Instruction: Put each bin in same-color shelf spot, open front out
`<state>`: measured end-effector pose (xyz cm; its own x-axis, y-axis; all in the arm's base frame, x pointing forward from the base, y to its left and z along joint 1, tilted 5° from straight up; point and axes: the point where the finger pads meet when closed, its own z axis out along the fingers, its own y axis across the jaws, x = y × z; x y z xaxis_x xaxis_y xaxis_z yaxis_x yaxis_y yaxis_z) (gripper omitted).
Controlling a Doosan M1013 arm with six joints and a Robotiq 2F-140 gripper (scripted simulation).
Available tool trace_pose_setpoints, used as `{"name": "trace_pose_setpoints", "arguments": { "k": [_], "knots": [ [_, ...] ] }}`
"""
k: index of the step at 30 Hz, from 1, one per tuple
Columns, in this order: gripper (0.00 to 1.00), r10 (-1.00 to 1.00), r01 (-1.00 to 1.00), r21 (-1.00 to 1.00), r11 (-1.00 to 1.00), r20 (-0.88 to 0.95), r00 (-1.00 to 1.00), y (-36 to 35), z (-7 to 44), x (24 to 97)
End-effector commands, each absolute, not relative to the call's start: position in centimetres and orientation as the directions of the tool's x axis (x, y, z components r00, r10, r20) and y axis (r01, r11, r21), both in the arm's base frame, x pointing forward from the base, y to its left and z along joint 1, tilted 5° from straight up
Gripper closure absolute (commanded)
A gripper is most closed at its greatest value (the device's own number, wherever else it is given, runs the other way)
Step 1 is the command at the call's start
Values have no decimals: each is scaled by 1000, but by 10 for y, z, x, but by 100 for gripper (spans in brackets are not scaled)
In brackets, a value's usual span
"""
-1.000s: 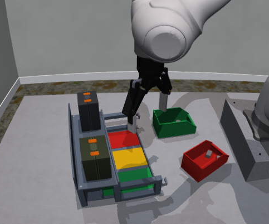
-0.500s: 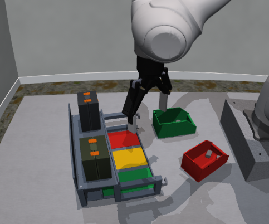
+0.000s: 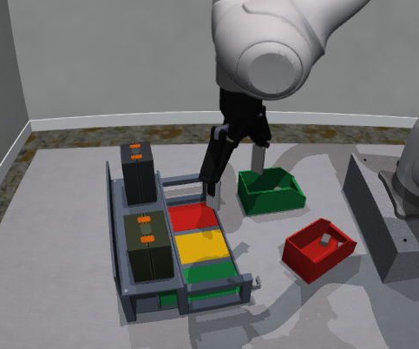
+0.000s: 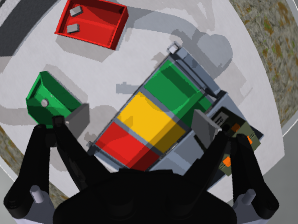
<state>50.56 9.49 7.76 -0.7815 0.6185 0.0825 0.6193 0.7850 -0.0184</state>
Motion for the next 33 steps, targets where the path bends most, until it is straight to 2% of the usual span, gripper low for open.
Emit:
{"name": "trace_pose_setpoints", "arguments": {
  "k": [1, 9, 19, 33],
  "knots": [
    [0, 585, 586, -14, 810, 83, -807, 98, 78, 498],
    [0, 459, 460, -2, 888, 85, -885, 106, 80, 470],
    [0, 117, 119, 28, 992, 80, -990, 123, 79, 400],
    [0, -325, -322, 60, 945, 60, -944, 132, 70, 314]
  ]
}}
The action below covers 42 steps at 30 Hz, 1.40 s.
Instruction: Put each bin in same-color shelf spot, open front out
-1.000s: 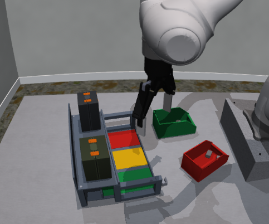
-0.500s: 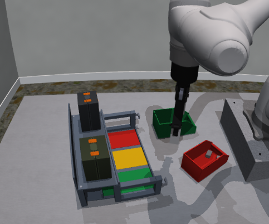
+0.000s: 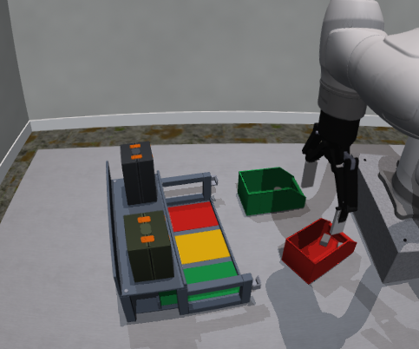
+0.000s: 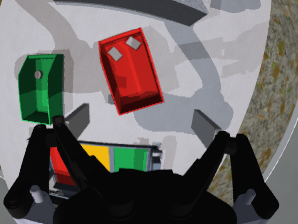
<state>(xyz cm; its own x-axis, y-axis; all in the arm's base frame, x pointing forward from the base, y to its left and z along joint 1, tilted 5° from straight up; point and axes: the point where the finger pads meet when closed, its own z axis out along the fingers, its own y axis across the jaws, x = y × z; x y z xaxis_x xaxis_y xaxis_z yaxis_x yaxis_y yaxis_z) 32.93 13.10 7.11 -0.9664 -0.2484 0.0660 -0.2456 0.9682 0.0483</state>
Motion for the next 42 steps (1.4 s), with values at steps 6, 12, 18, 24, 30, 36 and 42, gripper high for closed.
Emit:
{"name": "trace_pose_setpoints", "arguments": {
  "k": [6, 12, 18, 24, 30, 36, 42],
  "knots": [
    [0, -471, -467, 68, 881, 49, -881, 133, 64, 284],
    [0, -530, -526, 72, 847, 45, -847, 133, 62, 271],
    [0, -570, -566, 74, 821, 41, -821, 133, 60, 262],
    [0, -575, -571, 74, 817, 41, -817, 133, 59, 261],
    [90, -575, -571, 74, 817, 41, -817, 133, 59, 261],
    [90, -575, -571, 74, 817, 41, -817, 133, 59, 261],
    [90, -575, -571, 74, 817, 41, -817, 133, 59, 261]
  ]
}}
